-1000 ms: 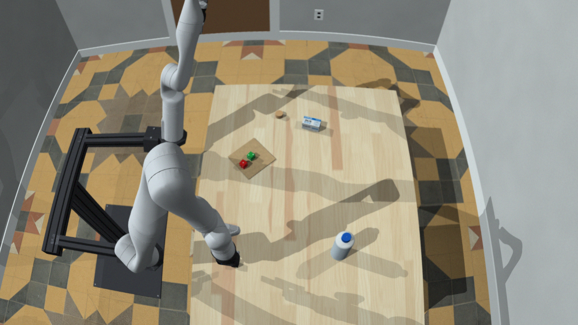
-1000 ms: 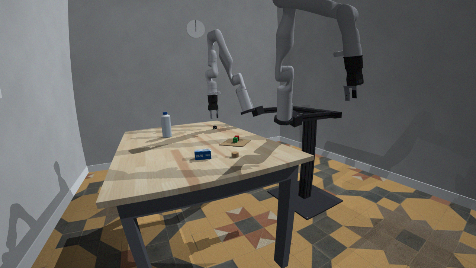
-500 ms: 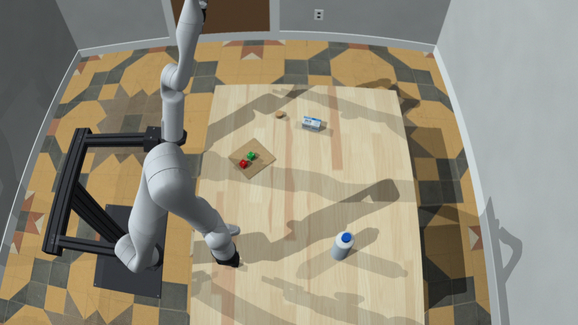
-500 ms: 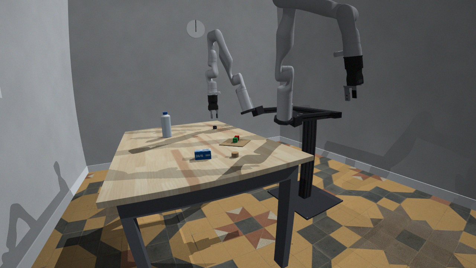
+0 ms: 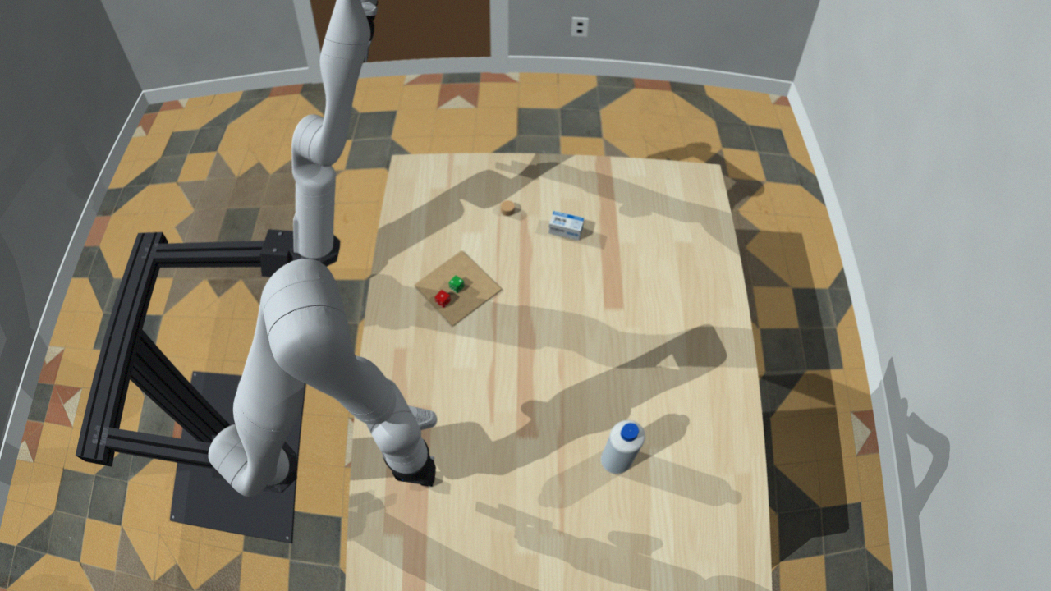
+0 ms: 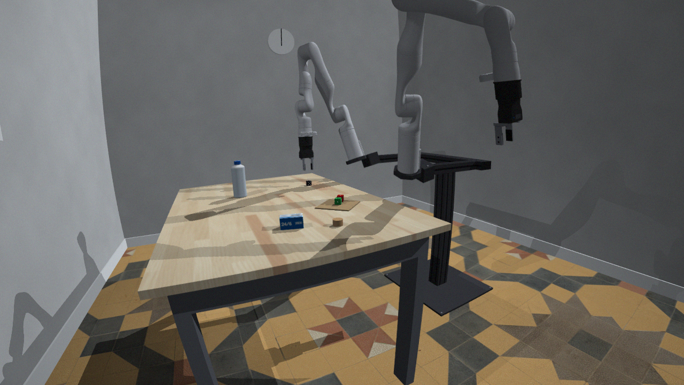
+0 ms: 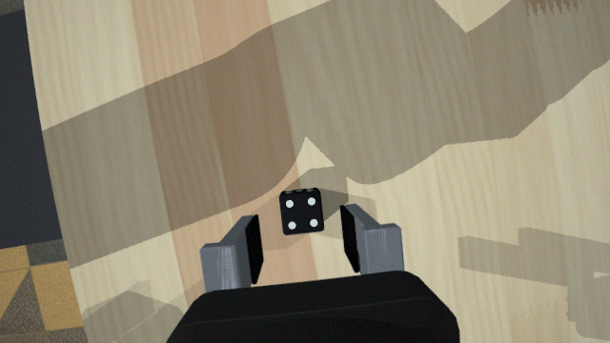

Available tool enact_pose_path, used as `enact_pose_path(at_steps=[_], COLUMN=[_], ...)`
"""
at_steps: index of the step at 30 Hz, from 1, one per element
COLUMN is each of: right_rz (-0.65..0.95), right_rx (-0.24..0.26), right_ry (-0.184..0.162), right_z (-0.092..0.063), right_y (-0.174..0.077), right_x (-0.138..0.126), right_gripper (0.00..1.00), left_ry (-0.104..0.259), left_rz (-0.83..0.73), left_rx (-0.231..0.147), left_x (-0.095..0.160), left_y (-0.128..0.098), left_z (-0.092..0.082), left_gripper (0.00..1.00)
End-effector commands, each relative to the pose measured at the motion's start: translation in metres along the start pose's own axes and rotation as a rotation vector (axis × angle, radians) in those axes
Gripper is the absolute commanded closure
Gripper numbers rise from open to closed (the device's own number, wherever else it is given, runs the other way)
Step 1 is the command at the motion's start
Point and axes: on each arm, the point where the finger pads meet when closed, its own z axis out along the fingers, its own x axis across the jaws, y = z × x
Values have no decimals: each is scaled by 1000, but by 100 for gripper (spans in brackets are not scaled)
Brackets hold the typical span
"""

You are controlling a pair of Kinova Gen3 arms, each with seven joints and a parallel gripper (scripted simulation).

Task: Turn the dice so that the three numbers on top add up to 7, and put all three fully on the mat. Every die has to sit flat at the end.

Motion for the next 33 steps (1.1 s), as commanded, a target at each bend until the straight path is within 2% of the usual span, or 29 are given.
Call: enact_pose_path(at_steps=[1, 16, 33], right_rz=[0, 0, 0], right_rx=[1, 1, 1], right_ry=[1, 0, 0], right_z=[0, 3, 22], right_y=[0, 0, 0], right_x=[0, 0, 1], right_gripper=[21, 21, 21], left_ry=[0, 0, 0], left_rz=[0, 0, 0], left_rx=[-2, -2, -2], left_x=[0, 0, 0], left_y=[0, 0, 0], left_z=[-1, -1, -1], left_gripper=[0, 0, 0])
